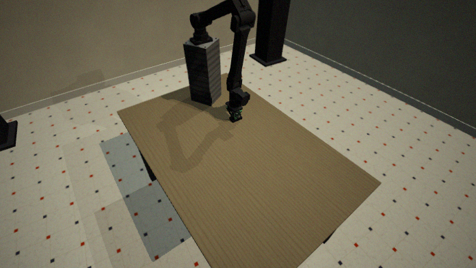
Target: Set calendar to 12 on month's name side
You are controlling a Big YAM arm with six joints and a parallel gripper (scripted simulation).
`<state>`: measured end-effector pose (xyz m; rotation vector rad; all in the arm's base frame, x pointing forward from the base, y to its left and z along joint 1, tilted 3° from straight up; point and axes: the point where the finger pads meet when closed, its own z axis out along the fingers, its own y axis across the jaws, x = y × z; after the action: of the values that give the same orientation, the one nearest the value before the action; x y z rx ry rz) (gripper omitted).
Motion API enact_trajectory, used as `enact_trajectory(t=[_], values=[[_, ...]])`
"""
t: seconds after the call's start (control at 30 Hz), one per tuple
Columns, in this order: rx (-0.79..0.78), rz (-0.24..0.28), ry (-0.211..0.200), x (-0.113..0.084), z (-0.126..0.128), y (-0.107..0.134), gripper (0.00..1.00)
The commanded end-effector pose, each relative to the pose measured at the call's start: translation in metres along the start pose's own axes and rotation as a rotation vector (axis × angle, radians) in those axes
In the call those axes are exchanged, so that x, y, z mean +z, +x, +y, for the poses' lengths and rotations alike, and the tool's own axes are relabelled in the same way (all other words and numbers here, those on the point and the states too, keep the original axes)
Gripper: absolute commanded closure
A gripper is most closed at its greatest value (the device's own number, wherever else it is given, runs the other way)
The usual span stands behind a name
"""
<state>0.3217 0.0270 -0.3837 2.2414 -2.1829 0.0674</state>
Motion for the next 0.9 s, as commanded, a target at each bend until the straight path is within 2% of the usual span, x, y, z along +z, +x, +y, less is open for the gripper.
enact_trajectory(t=[0.0,0.5,0.53,0.87], values=[[0.006,-0.006,0.010,-0.0023,-0.0038,0.0045,0.56],[0.006,-0.006,0.010,-0.0023,-0.0038,0.0045,0.56],[0.006,-0.006,0.010,-0.0023,-0.0038,0.0045,0.75],[0.007,-0.005,0.010,-0.0023,-0.0038,0.0045,0.75]])
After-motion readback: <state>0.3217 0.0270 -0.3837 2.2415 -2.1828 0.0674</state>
